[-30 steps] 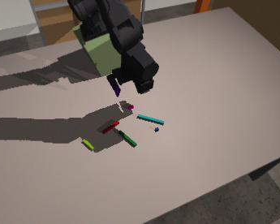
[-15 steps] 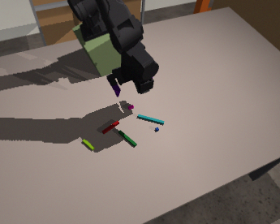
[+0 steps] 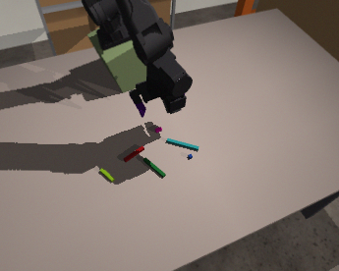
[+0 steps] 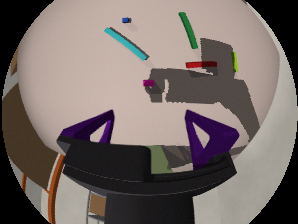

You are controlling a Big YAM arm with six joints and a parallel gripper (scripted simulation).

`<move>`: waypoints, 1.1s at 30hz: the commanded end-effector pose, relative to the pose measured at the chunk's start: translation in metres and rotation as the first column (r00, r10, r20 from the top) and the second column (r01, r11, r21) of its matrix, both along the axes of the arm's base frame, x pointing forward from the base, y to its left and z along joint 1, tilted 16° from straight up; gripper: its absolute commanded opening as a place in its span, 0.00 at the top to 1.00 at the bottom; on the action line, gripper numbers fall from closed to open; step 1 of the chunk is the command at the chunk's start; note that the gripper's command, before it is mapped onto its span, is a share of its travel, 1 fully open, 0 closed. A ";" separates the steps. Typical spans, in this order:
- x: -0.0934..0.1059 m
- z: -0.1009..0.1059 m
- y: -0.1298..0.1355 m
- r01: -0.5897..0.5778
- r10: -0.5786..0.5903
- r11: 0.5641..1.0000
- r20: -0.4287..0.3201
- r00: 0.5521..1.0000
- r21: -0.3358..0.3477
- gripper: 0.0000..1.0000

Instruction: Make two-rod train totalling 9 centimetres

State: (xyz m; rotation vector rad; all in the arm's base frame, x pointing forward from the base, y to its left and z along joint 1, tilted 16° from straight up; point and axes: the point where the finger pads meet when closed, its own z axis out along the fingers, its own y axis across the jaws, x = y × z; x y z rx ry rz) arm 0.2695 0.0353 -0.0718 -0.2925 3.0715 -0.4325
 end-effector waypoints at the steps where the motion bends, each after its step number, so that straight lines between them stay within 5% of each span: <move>1: 0.026 0.013 0.015 -0.007 0.005 1.000 0.059 0.998 0.019 0.00; 13: 0.026 0.013 0.015 -0.005 0.004 1.000 0.059 0.998 0.020 0.00; 17: 0.033 0.008 -0.001 0.136 -0.138 0.990 0.074 0.988 0.029 0.00; 33: 0.048 0.015 -0.010 0.282 -0.288 0.957 0.137 0.948 0.064 0.00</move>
